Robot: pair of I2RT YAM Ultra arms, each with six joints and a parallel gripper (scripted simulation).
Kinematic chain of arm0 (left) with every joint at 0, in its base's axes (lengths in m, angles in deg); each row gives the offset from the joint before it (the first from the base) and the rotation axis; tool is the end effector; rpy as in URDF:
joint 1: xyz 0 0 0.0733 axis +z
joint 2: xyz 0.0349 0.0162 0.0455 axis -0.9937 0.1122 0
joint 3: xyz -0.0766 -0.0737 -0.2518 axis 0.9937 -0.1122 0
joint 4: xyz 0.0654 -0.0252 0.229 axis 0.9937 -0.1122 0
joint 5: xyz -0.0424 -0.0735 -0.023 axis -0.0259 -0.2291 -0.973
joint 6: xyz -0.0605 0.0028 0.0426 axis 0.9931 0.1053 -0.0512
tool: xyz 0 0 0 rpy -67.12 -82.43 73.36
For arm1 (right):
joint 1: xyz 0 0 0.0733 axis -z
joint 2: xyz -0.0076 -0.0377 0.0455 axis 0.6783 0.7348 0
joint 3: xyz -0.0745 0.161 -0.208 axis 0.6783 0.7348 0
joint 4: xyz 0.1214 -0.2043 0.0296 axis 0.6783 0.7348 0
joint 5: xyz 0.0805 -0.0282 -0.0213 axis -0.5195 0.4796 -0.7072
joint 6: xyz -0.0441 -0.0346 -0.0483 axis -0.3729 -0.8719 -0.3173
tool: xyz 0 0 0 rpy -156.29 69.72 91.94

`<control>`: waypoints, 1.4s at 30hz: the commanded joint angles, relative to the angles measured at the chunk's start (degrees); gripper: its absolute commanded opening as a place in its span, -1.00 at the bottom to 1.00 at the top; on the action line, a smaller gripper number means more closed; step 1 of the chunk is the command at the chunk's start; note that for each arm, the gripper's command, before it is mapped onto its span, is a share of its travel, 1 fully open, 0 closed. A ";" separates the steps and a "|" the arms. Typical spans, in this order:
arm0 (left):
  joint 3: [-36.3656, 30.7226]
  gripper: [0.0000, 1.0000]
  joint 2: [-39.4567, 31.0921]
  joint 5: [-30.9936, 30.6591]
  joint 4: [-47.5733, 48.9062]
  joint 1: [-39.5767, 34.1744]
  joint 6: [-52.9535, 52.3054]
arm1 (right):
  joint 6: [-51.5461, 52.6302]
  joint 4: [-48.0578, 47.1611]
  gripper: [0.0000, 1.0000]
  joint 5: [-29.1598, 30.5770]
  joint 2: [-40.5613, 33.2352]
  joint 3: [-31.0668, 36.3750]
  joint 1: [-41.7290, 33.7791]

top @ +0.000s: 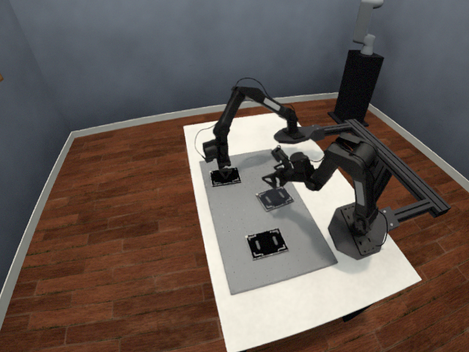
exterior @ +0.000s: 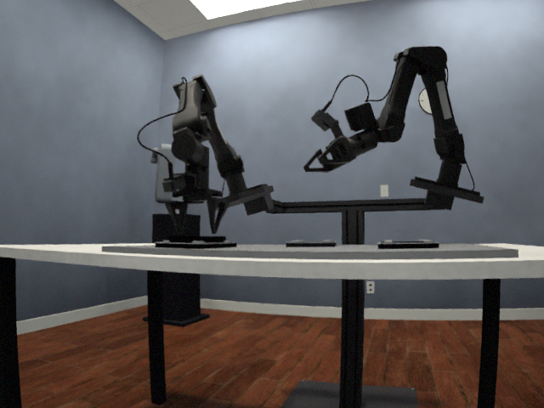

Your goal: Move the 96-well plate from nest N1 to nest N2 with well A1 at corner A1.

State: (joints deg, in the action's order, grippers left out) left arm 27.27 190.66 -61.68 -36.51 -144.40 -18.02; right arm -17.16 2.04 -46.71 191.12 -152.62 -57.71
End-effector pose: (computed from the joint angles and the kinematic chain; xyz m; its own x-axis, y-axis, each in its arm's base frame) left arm 0.1802 -0.2867 0.0653 -0.1089 0.6062 -0.7878 0.7723 0.5506 0.3169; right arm 0.4173 0.0946 0.0432 -0.9880 0.0115 -0.1542 0.0506 0.9664 -0.2521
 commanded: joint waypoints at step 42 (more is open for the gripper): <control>0.21 1.00 -0.47 -0.18 0.29 -0.35 -0.07 | -6.89 -1.56 1.00 3.66 -18.14 7.85 -5.77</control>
State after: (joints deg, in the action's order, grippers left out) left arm 27.27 190.66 -61.68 -36.51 -144.40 -18.02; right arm -19.33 7.42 -44.68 177.51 -148.67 -61.71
